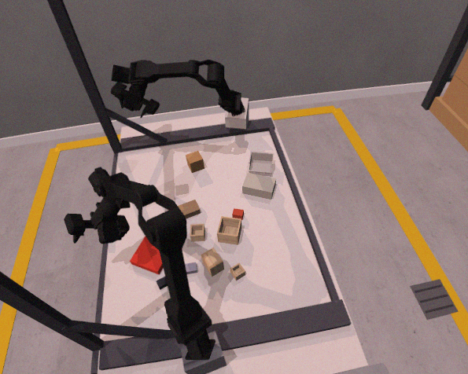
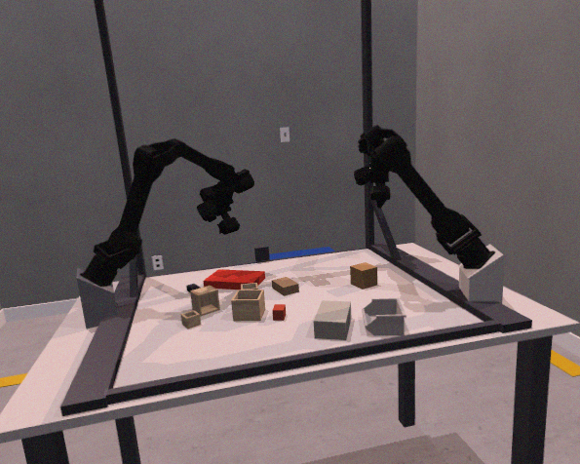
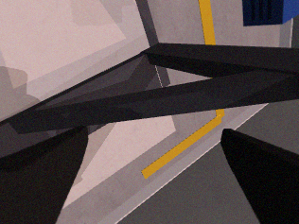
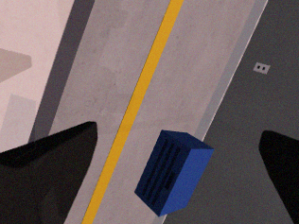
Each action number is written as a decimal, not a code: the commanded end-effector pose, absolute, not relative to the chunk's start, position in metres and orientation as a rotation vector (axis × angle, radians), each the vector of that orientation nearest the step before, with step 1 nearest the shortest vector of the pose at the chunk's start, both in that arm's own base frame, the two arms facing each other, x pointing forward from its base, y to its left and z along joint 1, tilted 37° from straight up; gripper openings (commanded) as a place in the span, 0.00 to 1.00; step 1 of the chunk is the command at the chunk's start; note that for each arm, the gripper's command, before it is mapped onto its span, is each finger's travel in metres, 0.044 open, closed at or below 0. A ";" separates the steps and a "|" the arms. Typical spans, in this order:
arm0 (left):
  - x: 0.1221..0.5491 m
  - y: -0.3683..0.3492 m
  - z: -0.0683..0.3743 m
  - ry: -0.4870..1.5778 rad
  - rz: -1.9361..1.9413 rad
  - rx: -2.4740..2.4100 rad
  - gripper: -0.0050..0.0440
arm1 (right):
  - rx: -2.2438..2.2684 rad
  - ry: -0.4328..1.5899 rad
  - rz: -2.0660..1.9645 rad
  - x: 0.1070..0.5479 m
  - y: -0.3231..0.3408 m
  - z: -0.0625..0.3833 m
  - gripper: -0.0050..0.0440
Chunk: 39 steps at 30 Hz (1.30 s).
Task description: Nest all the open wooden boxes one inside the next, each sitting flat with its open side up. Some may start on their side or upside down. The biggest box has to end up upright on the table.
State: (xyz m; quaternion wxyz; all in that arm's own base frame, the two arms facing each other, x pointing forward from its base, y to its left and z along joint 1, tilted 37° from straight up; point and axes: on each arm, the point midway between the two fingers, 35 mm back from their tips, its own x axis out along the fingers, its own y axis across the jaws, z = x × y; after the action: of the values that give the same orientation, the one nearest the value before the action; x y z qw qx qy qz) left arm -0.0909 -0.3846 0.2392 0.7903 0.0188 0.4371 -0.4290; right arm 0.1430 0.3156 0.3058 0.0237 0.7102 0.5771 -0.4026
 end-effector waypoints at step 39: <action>0.127 -0.303 0.240 1.006 -0.650 0.095 0.92 | 3.150 1.091 -2.085 0.189 0.252 0.291 0.92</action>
State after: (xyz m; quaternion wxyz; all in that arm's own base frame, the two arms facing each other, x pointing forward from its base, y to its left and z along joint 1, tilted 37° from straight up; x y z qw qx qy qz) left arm 0.0956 -0.3281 0.2324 0.8219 0.0556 0.4702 -0.3167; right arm 0.1836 0.2672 0.2849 -0.3065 0.7454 0.3035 -0.5083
